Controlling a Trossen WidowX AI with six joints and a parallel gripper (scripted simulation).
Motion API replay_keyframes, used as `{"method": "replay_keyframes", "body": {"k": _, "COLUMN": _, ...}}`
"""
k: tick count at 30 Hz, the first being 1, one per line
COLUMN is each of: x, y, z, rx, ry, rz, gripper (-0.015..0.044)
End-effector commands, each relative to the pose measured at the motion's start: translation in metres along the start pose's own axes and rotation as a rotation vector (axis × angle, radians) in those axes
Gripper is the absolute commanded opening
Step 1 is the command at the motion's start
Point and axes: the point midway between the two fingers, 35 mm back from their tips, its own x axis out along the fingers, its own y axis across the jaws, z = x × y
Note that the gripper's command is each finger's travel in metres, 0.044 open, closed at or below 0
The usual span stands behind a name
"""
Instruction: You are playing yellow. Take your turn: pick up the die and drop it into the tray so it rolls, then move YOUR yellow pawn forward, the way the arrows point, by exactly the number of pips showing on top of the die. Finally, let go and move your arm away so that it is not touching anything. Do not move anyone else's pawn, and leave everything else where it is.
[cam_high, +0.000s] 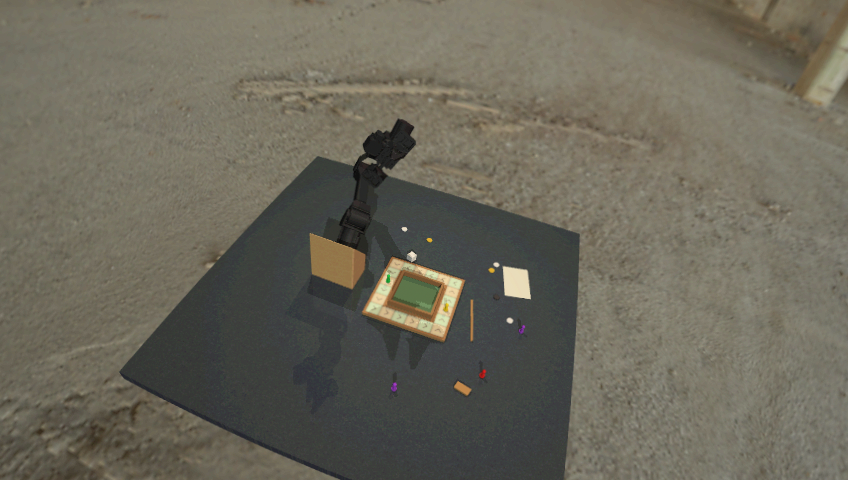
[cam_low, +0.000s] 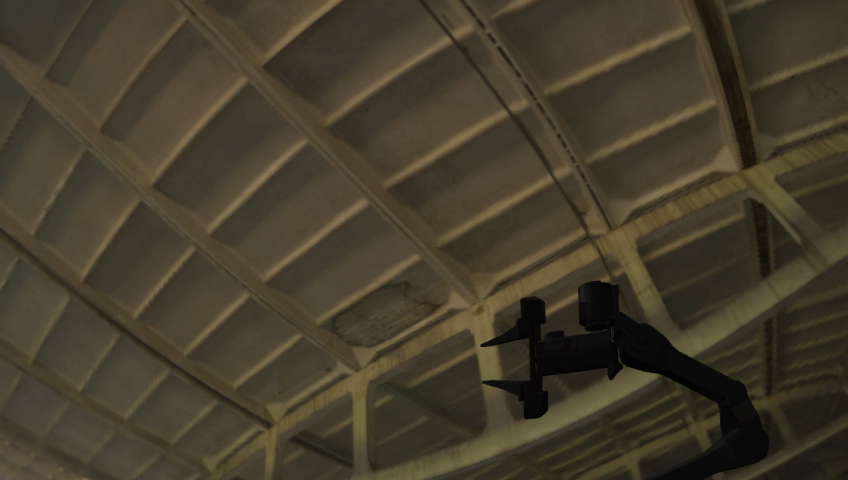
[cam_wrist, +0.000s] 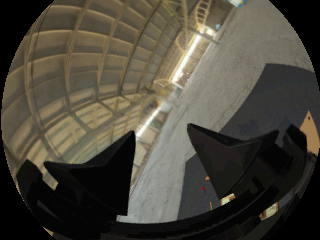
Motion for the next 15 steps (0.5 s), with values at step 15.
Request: {"method": "replay_keyframes", "body": {"k": 15, "x": -0.095, "y": -0.093, "z": -0.261, "rx": -0.761, "ry": 1.218, "rz": -0.024, "gripper": 0.0275}}
